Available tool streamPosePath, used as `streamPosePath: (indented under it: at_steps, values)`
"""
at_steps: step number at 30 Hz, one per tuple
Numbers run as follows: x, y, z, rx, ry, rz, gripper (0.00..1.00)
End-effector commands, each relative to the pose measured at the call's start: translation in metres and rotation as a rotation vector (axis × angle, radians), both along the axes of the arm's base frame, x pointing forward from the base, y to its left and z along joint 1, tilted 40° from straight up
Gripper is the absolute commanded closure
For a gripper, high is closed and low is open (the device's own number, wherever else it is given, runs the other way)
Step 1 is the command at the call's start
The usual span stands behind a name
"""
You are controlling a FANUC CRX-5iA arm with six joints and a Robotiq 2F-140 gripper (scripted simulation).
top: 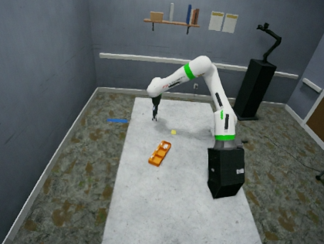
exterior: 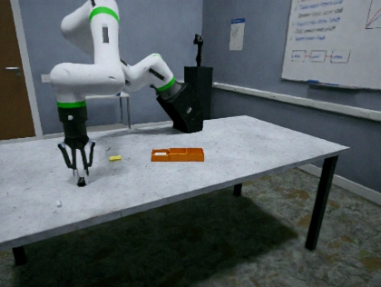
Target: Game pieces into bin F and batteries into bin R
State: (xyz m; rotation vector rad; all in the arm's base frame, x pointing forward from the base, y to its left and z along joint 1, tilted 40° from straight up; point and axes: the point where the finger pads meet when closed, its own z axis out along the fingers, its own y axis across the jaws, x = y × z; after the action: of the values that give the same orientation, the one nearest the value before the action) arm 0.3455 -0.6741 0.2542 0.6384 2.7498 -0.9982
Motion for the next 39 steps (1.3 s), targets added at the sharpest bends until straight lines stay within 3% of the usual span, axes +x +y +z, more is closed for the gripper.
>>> streamPosePath:
  at_steps: [1,8,28,39]
  values:
    - [0.0,0.0,0.0,0.0,0.0,0.0,0.78]
    - [0.0,0.0,0.0,0.0,0.0,0.0,0.78]
    - [0.0,0.038,0.046,0.0,0.0,0.0,0.78]
    - [0.0,0.038,0.046,0.0,0.0,0.0,0.78]
